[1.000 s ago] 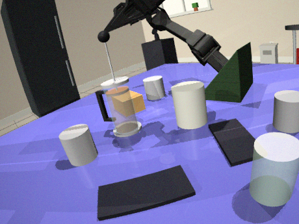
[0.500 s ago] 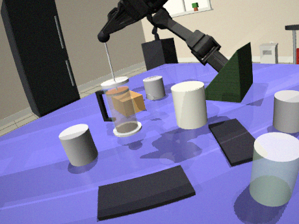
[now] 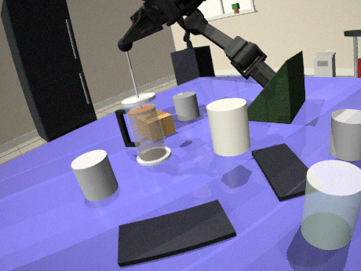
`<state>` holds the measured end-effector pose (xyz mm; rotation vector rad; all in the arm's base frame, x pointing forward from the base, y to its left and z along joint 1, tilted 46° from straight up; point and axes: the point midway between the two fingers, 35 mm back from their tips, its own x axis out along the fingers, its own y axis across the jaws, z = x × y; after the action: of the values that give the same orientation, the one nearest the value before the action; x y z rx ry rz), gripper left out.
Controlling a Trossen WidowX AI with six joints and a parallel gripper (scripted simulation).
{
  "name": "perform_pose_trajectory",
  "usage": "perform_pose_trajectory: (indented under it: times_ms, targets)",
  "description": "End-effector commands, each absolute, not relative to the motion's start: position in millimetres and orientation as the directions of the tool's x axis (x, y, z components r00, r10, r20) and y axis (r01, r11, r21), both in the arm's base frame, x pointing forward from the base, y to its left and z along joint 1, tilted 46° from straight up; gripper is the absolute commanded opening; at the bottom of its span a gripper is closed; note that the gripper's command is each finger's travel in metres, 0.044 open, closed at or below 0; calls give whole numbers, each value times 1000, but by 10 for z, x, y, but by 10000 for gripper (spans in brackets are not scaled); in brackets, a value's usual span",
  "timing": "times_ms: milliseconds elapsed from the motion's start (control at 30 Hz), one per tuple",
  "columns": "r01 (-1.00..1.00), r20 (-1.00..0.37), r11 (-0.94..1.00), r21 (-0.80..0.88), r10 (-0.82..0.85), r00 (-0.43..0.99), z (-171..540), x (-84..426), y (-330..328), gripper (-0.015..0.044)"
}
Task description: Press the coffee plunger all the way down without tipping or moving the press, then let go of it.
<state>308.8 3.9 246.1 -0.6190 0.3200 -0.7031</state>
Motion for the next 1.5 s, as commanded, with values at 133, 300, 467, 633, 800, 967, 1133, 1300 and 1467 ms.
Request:
perform_pose_trajectory:
  times_ms: [133, 300, 467, 633, 800, 967, 1133, 1300, 1467]
  targets:
    - [499, -71, 593, -632, -685, 725, 2448, 3095, 42, 120]
    - [499, -71, 593, -632, -685, 725, 2429, 3099, 24, 120]
    - [499, -73, 594, -631, -685, 725, 2371, 3110, -28, 120]
    - [498, -74, 595, -631, -685, 725, 2312, 3120, -84, 120]
    - [498, -75, 596, -630, -685, 725, 2253, 3129, -141, 120]
    - [498, -75, 596, -630, -685, 725, 2196, 3136, -200, 120]
    - [498, -75, 596, -630, -685, 725, 2140, 3141, -260, 120]
    - [498, -75, 596, -630, -685, 725, 2084, 3145, -322, 120]
    - [499, -74, 596, -630, -685, 725, 2032, 3148, -385, 120]
